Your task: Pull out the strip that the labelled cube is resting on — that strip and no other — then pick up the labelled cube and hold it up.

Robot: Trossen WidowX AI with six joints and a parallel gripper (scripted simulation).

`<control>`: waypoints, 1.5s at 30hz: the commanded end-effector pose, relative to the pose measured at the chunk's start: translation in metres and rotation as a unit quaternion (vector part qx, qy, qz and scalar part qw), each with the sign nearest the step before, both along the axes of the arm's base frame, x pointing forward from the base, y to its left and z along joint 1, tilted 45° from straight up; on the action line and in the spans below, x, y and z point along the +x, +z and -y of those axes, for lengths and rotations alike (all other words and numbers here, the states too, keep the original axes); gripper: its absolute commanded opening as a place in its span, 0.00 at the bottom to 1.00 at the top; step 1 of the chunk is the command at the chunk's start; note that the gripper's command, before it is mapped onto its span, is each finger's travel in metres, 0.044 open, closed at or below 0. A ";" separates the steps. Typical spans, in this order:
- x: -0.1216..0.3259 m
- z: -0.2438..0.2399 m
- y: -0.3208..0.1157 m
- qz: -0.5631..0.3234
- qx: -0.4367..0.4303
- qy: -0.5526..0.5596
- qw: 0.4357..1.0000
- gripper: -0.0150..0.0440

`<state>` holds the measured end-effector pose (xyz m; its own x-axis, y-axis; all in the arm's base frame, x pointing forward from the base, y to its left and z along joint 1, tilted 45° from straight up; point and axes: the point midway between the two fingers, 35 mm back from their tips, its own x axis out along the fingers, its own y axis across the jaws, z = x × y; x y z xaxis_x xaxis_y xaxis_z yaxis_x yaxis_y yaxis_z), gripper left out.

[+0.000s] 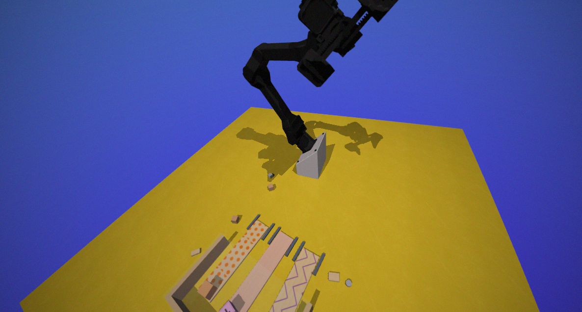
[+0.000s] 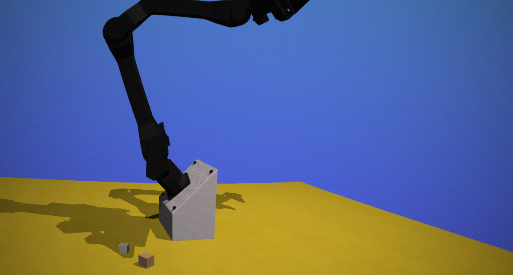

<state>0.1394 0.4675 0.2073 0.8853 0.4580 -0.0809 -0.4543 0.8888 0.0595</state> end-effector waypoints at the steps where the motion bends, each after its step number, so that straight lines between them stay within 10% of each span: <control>1: 0.053 0.047 -0.021 0.008 -0.096 -0.047 0.994 0.93; 19: 0.149 0.302 -0.116 -0.088 -0.442 -0.195 0.871 0.93; 41: 0.148 0.310 -0.118 -0.093 -0.450 -0.197 0.866 0.93; 45: 0.161 0.308 -0.135 -0.149 -0.447 -0.202 0.859 0.75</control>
